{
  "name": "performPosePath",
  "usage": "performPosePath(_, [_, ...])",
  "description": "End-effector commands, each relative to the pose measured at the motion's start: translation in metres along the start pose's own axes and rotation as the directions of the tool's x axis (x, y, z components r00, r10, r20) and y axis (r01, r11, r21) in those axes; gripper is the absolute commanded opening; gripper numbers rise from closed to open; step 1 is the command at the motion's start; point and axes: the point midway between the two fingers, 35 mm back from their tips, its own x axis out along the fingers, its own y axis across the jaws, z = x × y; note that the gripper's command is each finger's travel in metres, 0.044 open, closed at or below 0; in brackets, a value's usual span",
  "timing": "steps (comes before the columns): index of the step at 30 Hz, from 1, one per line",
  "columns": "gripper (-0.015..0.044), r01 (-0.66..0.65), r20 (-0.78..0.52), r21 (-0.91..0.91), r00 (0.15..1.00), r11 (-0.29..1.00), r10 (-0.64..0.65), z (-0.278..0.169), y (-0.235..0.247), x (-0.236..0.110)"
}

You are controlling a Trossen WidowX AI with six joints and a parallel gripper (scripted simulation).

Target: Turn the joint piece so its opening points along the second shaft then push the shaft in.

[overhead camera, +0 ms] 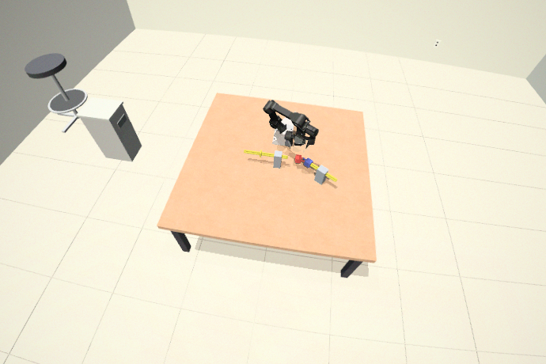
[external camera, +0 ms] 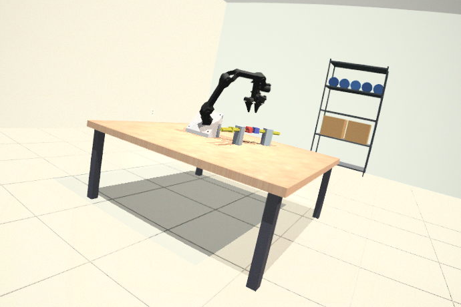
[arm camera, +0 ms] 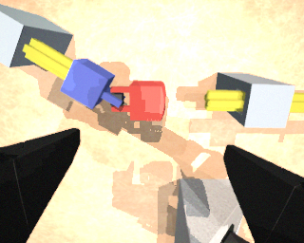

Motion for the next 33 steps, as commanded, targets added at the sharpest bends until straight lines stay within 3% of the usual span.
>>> performPosePath(1, [0.0440, -0.001, 0.000, 0.002, 1.000, 1.000, 0.001, 0.000, 0.000, 0.000])
performPosePath(15, [0.0440, -0.098, -0.062, 0.397, 0.989, 0.913, 0.133, 0.008, -0.028, 0.014])
performPosePath(33, [0.0440, -0.111, -0.089, 0.824, 0.943, 0.555, 0.320, 0.012, -0.065, 0.034])
